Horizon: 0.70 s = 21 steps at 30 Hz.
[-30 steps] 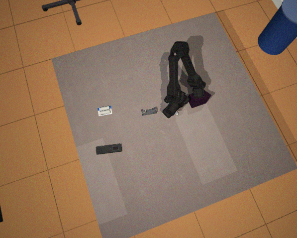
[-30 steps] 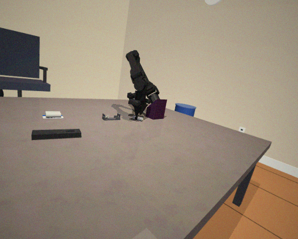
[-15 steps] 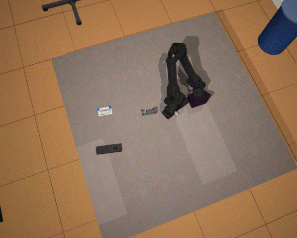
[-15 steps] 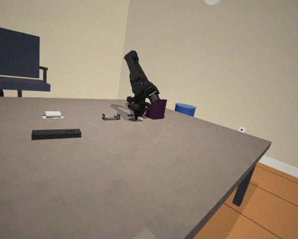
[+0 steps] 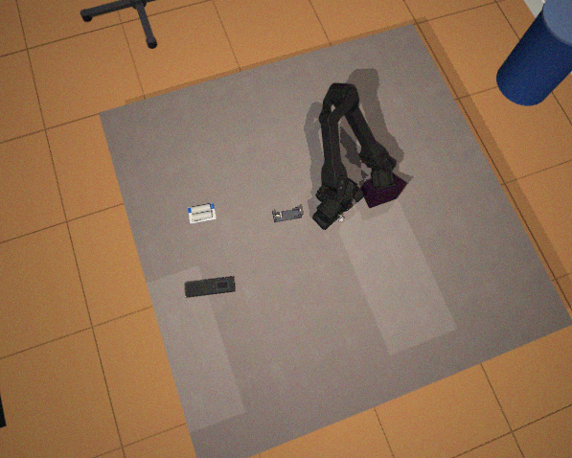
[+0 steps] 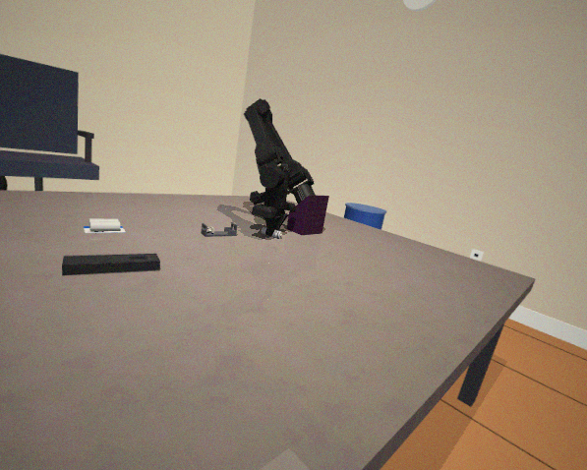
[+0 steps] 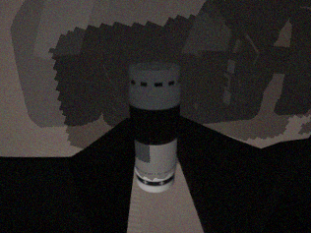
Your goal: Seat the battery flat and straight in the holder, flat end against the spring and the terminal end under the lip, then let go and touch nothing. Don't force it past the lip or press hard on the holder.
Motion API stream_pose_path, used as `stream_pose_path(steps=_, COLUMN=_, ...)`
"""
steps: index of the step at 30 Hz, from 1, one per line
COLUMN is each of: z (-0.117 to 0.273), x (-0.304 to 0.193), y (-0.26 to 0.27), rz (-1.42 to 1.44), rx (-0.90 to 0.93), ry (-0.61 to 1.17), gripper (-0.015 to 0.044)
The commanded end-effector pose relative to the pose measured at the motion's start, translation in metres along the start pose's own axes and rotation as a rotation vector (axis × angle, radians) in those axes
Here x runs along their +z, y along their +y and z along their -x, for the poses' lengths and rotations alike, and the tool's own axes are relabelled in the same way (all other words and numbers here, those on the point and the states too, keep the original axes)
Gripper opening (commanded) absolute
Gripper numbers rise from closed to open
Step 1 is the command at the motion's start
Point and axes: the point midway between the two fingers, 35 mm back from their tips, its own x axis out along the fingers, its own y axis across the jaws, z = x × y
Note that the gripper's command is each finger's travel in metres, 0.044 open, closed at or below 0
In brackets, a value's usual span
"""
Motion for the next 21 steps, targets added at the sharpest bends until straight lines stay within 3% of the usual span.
stream_pose_path(steps=1, z=0.000, x=0.001, y=0.000, rz=0.006, rx=0.001, ry=-0.005, gripper=0.0077)
stream_pose_path(steps=10, z=0.049, x=0.000, y=0.001, rz=0.006, rx=0.002, ry=-0.003, gripper=0.0077)
stream_pose_path(steps=21, z=0.061, x=0.016, y=0.035, rz=0.242, rx=0.006, ry=0.002, gripper=0.0077)
